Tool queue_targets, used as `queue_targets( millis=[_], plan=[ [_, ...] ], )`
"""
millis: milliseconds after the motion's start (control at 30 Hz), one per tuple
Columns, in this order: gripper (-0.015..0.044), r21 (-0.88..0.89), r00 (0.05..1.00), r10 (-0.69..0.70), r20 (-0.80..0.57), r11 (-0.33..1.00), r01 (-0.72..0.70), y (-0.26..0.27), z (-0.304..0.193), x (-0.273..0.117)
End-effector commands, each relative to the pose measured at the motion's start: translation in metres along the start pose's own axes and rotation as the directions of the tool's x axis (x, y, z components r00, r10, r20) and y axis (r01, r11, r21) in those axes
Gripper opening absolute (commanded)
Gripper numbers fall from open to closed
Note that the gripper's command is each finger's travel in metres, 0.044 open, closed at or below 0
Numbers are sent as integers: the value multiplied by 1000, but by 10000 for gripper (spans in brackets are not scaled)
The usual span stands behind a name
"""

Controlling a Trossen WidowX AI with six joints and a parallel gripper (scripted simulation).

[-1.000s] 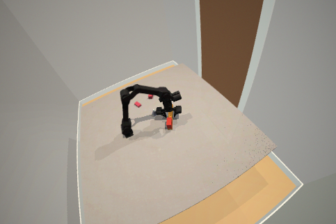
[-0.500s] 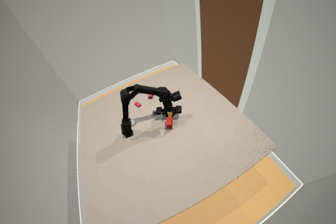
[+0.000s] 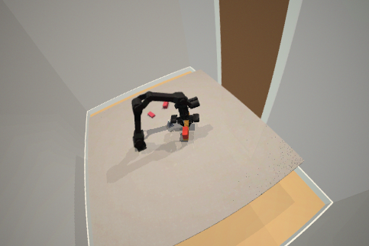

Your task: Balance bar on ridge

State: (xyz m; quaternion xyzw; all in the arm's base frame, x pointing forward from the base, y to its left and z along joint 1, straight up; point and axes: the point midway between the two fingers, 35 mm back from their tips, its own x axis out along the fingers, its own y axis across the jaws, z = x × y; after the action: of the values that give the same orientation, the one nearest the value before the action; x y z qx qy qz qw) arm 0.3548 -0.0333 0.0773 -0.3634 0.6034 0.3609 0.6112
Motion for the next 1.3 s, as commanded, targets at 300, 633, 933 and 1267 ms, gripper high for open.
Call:
queue_targets(
  millis=[300,633,933,1267],
  plan=[
    [0,-4,1000,-23,7,1000,23,-2,0,-42],
    [0,-5,1000,-23,6,1000,23,2,-1,-67],
    [0,58,1000,-22,7,998,22,9,6,-69],
    [0,311,1000,-20,9,950,16,38,32,-70]
  ],
)
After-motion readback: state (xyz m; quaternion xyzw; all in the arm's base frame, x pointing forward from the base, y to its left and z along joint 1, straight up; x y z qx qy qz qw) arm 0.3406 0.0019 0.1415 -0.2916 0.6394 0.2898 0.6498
